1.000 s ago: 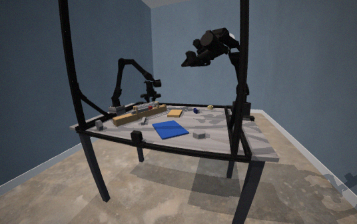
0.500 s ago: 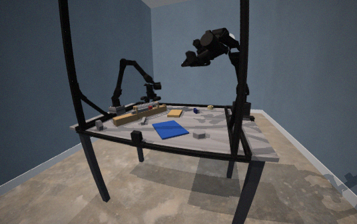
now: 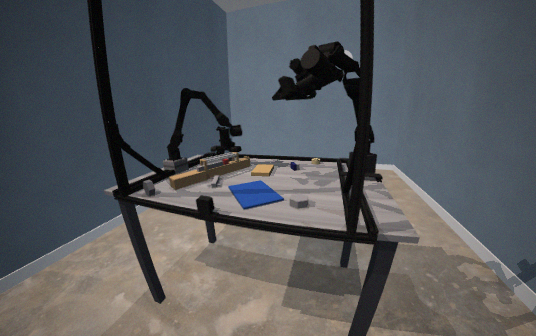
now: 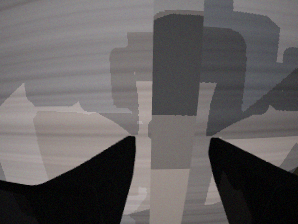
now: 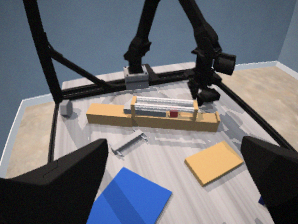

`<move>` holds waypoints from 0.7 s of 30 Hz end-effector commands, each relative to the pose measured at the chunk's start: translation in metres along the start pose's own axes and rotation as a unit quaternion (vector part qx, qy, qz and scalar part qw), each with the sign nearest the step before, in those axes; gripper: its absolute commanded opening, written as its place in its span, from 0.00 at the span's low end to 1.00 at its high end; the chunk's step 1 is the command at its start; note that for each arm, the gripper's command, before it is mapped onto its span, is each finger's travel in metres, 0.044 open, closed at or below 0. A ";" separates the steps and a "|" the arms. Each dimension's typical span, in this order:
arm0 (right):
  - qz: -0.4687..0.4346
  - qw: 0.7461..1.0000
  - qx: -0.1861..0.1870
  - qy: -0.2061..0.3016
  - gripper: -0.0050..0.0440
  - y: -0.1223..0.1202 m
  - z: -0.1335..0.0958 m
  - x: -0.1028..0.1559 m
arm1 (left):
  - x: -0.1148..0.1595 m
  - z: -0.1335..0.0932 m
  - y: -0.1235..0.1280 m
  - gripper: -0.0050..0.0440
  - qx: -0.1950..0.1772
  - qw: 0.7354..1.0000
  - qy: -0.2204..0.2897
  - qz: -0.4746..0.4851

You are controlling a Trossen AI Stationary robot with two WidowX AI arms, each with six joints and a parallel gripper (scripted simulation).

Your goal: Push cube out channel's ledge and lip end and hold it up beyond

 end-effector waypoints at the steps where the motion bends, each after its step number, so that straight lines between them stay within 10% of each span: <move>1: 0.001 1.000 0.002 -0.002 0.92 0.000 0.000 -0.001 | 0.001 0.003 0.001 0.51 -0.004 1.000 0.003 0.002; 21: 0.001 1.000 0.002 -0.002 0.92 0.000 0.000 -0.001 | 0.000 0.000 0.000 0.21 0.000 1.000 0.000 0.000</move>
Point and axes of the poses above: on each arm, the point midway between the two fingers, 35 mm back from their tips, its own z axis out along the fingers, its own y axis across the jaws, x = y × z, the point moved 9 cm from there along -z, back along the fingers, and after that the axes turned 10 degrees about -z, right-handed, at the moved point
